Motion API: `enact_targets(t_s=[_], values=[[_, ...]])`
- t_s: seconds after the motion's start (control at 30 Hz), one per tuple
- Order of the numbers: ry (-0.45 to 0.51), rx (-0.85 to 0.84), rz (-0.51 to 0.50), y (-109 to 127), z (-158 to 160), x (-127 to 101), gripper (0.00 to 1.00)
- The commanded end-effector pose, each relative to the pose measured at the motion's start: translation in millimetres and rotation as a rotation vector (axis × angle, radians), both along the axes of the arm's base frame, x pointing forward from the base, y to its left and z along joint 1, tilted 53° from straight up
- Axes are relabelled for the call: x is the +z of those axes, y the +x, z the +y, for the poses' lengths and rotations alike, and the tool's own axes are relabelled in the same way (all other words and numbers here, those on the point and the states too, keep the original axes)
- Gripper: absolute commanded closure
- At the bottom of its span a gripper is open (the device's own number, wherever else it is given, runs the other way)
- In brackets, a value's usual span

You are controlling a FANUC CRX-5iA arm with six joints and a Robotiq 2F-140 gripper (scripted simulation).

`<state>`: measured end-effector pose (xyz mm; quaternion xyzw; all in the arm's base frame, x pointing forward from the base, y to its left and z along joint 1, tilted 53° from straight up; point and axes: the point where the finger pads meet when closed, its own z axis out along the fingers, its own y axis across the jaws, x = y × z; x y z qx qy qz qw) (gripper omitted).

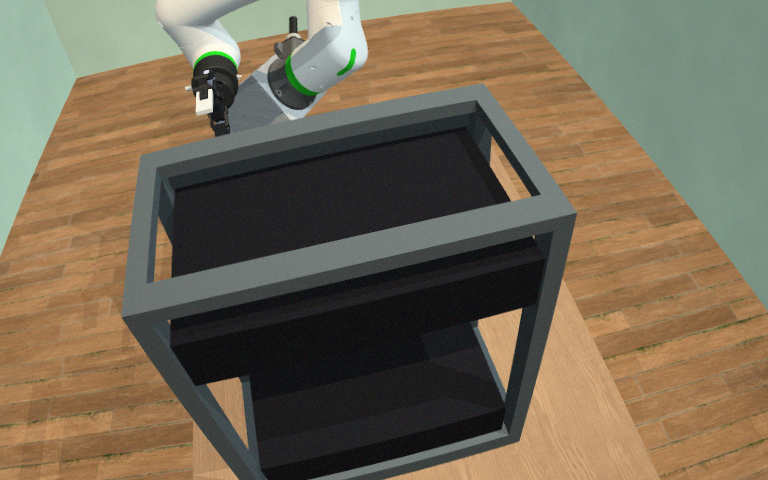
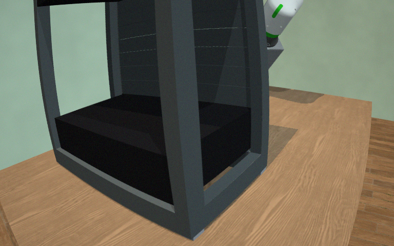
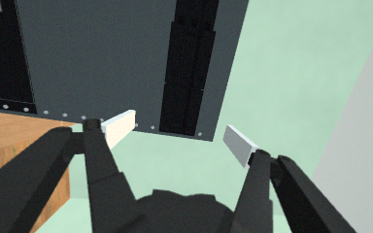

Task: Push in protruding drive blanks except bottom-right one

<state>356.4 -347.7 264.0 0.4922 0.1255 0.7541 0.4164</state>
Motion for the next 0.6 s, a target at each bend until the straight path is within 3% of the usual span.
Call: enact_targets(t_s=[0.0,0.27,0.57], values=[[0.000,0.001,0.000,12,-8,2,0.00],[0.000,0.001,0.000,28,-19,5,0.00],[0.000,0.001,0.000,31,-20,5,0.00]])
